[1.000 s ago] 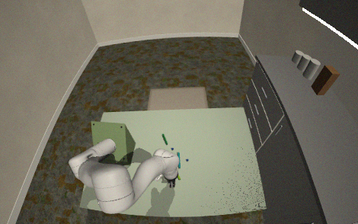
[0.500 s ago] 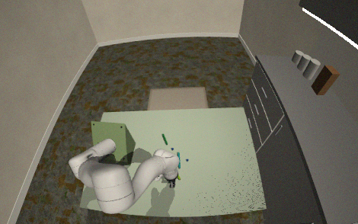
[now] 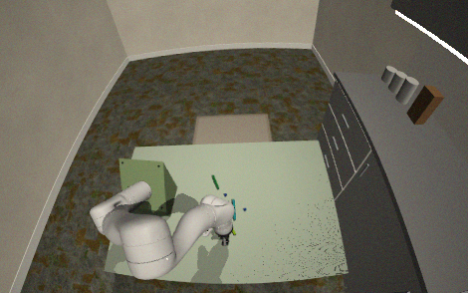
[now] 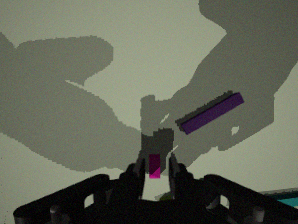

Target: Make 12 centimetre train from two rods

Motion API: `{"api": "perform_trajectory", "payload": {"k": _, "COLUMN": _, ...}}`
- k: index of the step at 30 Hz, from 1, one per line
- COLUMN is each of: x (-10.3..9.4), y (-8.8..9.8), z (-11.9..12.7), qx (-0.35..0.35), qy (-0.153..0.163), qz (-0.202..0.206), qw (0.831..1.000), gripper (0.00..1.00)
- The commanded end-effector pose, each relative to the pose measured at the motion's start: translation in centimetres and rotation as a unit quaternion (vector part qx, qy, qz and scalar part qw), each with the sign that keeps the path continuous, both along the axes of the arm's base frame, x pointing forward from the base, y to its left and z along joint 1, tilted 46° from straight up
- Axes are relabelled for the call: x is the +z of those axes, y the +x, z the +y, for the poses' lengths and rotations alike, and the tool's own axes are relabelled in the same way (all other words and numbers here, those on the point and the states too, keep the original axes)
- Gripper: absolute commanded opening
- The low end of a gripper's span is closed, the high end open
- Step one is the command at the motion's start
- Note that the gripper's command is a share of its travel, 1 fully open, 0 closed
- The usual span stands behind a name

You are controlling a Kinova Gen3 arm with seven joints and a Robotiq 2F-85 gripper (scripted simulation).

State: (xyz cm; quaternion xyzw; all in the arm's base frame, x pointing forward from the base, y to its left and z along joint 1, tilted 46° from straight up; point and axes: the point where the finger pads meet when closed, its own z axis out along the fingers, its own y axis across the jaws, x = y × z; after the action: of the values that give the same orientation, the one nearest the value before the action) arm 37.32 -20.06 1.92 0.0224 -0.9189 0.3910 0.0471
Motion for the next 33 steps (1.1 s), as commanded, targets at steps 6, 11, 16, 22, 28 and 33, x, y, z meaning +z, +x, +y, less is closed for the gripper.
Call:
{"api": "perform_trajectory", "payload": {"k": 6, "x": -0.13, "y": -0.09, "z": -0.06, "qx": -0.001, "qy": 0.001, "qz": -0.001, "qw": 1.000, "gripper": 0.05}}
{"api": "perform_trajectory", "payload": {"k": 11, "x": -0.13, "y": -0.09, "z": -0.06, "qx": -0.001, "qy": 0.001, "qz": -0.001, "qw": 1.000, "gripper": 0.05}}
{"api": "perform_trajectory", "payload": {"k": 16, "x": -0.13, "y": -0.09, "z": -0.06, "qx": -0.001, "qy": 0.001, "qz": -0.001, "qw": 1.000, "gripper": 0.05}}
{"api": "perform_trajectory", "payload": {"k": 22, "x": -0.13, "y": -0.09, "z": -0.06, "qx": -0.001, "qy": 0.001, "qz": -0.001, "qw": 1.000, "gripper": 0.05}}
{"api": "perform_trajectory", "payload": {"k": 28, "x": -0.13, "y": -0.09, "z": -0.06, "qx": -0.001, "qy": 0.001, "qz": -0.001, "qw": 1.000, "gripper": 0.05}}
{"api": "perform_trajectory", "payload": {"k": 33, "x": -0.13, "y": -0.09, "z": -0.06, "qx": -0.001, "qy": 0.001, "qz": -0.001, "qw": 1.000, "gripper": 0.05}}
